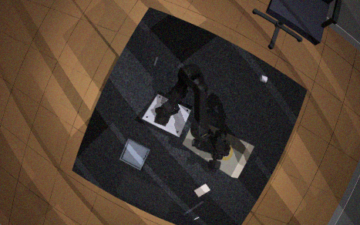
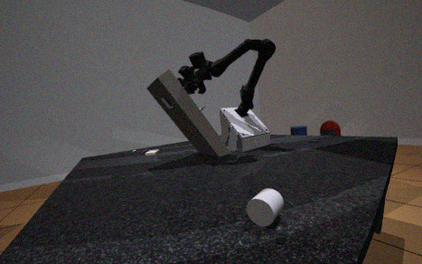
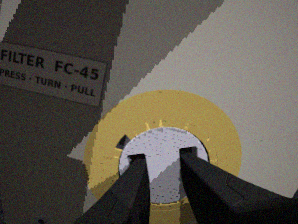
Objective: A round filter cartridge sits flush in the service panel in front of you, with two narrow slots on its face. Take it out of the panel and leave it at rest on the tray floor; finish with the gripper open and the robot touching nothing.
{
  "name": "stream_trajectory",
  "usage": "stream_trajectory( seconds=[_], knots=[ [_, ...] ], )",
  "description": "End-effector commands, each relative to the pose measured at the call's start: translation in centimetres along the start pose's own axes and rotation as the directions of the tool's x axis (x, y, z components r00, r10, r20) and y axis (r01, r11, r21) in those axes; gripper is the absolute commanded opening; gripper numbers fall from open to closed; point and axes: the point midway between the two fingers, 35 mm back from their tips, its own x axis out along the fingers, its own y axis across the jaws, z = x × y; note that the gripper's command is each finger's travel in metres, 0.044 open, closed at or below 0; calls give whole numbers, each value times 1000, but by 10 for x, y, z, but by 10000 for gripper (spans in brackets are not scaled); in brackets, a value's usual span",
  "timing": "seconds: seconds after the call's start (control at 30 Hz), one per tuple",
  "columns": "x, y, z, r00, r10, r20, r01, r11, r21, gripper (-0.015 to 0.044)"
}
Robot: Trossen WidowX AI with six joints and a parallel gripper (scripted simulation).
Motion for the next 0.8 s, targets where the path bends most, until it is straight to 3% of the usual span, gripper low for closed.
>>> stream_trajectory(
  seconds=[0.0, 0.37, 0.77],
  knots=[
    [7, 1, -2, 1000, -8, -12, 10, 987, 158, 0],
    [8, 1, -1, 1000, -8, -12, 13, 856, 516, 0],
    [8, 1, -1, 1000, -8, -12, 14, 581, 814, 0]
  ],
)
